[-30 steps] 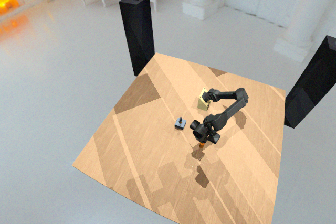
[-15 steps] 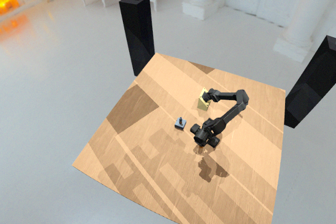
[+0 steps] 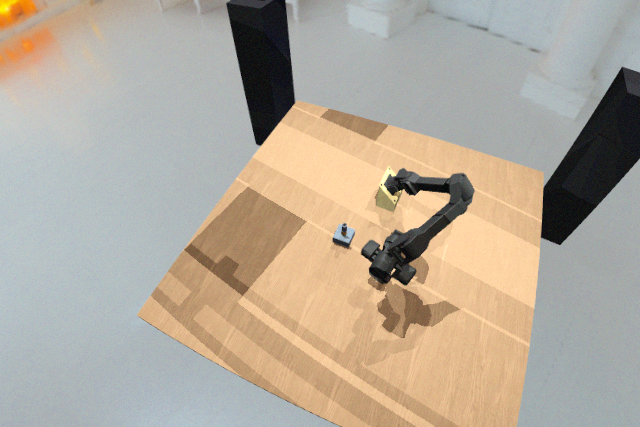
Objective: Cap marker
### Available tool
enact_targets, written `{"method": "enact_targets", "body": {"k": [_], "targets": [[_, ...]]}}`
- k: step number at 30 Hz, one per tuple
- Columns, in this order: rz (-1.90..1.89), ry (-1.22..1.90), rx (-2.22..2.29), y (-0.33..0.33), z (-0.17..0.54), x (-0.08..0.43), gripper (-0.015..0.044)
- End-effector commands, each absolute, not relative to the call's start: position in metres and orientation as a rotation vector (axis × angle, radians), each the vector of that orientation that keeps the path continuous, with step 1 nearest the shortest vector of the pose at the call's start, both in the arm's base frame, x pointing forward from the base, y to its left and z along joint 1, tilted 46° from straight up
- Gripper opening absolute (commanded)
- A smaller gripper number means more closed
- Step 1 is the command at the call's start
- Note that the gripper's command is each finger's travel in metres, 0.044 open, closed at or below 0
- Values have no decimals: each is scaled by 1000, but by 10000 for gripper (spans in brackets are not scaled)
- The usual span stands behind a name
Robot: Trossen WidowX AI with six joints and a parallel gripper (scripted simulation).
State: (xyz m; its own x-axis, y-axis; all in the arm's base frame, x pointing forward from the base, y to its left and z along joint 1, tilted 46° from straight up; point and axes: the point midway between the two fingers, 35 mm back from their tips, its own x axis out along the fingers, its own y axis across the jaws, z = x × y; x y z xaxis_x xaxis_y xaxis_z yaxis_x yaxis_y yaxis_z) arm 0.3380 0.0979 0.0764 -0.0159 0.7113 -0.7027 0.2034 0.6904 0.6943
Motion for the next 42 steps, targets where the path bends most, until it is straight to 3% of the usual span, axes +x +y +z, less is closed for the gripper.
{"method": "enact_targets", "body": {"k": [1, 23, 27, 36, 39, 42], "targets": [[475, 1573, 779, 103, 72, 337, 252], [478, 1572, 781, 127, 50, 335, 252], [478, 1573, 781, 127, 50, 335, 147], [478, 1573, 781, 127, 50, 335, 87], [477, 1573, 780, 124, 53, 336, 8], [476, 1573, 779, 117, 59, 337, 0]]}}
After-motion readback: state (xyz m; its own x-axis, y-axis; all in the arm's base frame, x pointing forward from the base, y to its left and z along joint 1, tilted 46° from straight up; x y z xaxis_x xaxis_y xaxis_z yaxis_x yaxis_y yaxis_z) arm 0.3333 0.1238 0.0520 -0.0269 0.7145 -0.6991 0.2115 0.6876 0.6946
